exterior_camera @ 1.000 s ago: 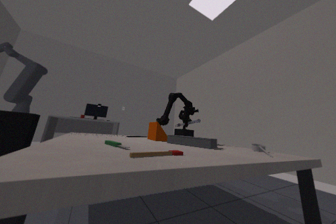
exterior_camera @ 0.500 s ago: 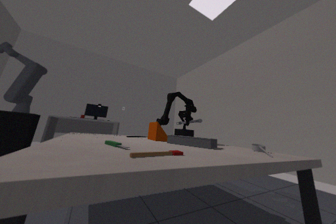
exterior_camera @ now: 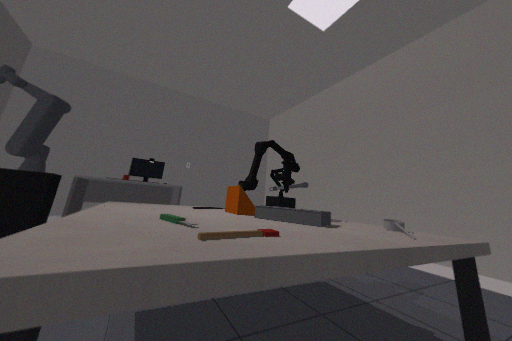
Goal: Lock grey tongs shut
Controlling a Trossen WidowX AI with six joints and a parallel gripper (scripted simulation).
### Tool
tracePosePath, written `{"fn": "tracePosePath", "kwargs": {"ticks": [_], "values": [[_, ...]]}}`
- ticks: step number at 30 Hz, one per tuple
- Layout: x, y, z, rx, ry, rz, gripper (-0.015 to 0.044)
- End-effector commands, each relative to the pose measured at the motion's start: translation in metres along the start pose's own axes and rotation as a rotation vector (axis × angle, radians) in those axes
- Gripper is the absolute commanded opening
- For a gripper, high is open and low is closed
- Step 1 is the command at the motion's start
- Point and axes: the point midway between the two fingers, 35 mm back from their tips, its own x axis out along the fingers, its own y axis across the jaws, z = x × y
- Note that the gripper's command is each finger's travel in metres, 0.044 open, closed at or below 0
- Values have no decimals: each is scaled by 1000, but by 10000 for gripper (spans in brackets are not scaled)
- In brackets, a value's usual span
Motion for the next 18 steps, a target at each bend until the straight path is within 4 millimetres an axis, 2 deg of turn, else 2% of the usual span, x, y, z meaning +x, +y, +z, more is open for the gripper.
{"fn": "tracePosePath", "kwargs": {"ticks": [1,18], "values": [[9,-1,1,-5,-5,3,-150],[38,-3,0,-5,-5,3,-150]]}}
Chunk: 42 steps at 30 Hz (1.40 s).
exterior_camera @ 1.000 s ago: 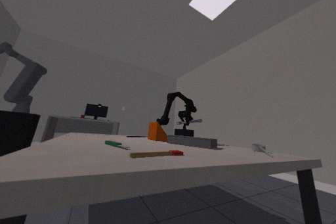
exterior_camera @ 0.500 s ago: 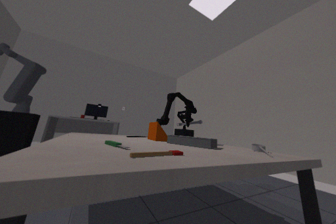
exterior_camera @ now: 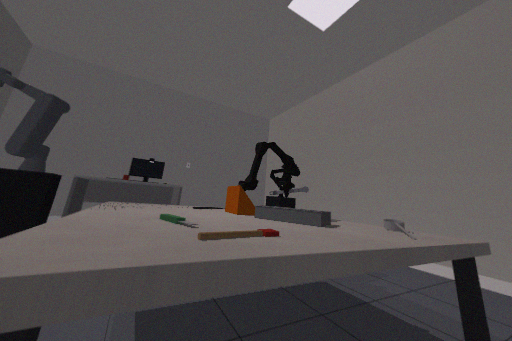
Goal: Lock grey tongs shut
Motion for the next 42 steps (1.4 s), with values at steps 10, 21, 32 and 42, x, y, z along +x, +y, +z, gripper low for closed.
{"fn": "tracePosePath", "kwargs": {"ticks": [10,21,32,42], "values": [[25,0,1,-5,-6,4,-150],[43,1,1,-5,-6,5,-150],[61,4,2,-6,-5,5,-150],[74,7,3,-6,-5,5,-150]]}}
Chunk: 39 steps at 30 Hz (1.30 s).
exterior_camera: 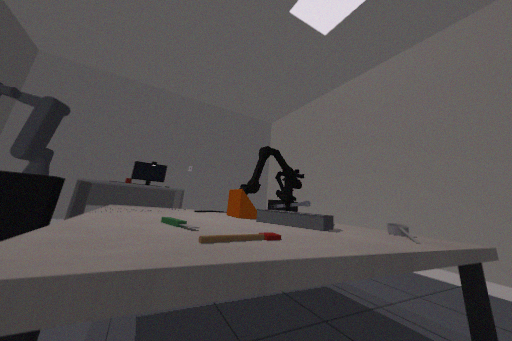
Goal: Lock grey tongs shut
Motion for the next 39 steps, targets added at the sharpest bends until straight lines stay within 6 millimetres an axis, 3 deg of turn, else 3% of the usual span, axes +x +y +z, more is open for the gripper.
{"fn": "tracePosePath", "kwargs": {"ticks": [1,5,27,33,39], "values": [[6,2,1,-4,-6,3,-150],[6,2,1,-4,-6,3,-150],[4,1,0,0,-2,3,427],[3,1,6,5,-11,10,440],[-8,3,53,45,-78,77,440]]}}
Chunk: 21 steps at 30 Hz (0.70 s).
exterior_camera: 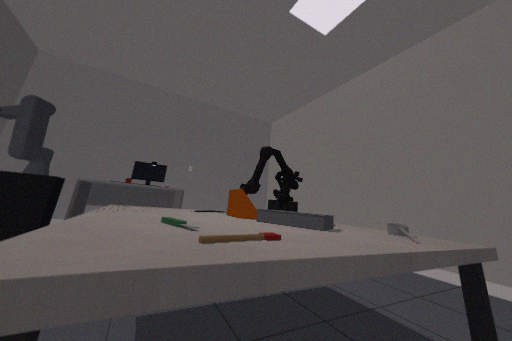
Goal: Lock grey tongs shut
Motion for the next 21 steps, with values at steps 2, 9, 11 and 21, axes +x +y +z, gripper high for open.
{"fn": "tracePosePath", "kwargs": {"ticks": [2,9,11,21], "values": [[-13,6,44,24,-50,61,440],[-40,23,89,17,-55,116,440],[-48,28,98,8,-46,117,440],[-92,44,121,-49,6,-9,440]]}}
